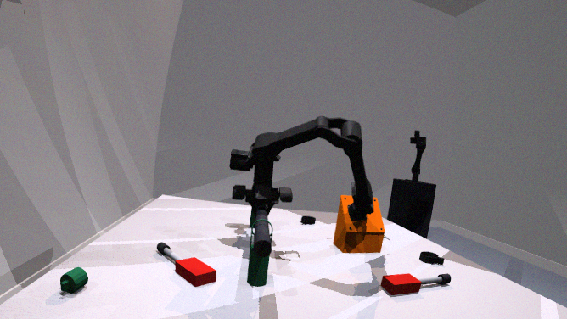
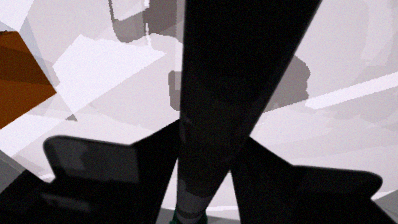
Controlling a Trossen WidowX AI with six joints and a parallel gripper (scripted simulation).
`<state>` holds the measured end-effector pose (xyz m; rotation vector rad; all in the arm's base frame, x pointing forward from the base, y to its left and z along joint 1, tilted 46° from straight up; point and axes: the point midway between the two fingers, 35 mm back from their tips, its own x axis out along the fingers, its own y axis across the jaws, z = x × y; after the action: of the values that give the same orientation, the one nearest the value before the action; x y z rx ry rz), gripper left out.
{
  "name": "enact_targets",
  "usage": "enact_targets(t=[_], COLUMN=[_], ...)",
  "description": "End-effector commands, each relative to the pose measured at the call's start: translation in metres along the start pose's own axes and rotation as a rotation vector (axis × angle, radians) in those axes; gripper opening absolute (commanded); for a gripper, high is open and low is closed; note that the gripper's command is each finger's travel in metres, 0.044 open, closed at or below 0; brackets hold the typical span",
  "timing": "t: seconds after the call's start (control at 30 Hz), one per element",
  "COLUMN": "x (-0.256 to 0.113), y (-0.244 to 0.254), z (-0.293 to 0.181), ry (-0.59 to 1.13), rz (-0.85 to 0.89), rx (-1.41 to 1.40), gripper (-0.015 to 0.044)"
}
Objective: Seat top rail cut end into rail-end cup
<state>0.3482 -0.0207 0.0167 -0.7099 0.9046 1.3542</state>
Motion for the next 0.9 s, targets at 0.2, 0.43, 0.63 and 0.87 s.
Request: enact_targets(t=[0.2,0.43,0.63,0.87], x=[-0.004,-0.007,-0.01,-0.013], y=[-0.001,-0.002,-0.004,-0.009], z=[-0.011,-0.016,-0.02,-0.022], ry=[0.003,0.004,0.004,0.004], rz=[-0.004,-0.004,-0.004,-0.005], rx=[0.0,0.0,0.0,0.0], gripper=[0.0,0.0,0.0,0.0])
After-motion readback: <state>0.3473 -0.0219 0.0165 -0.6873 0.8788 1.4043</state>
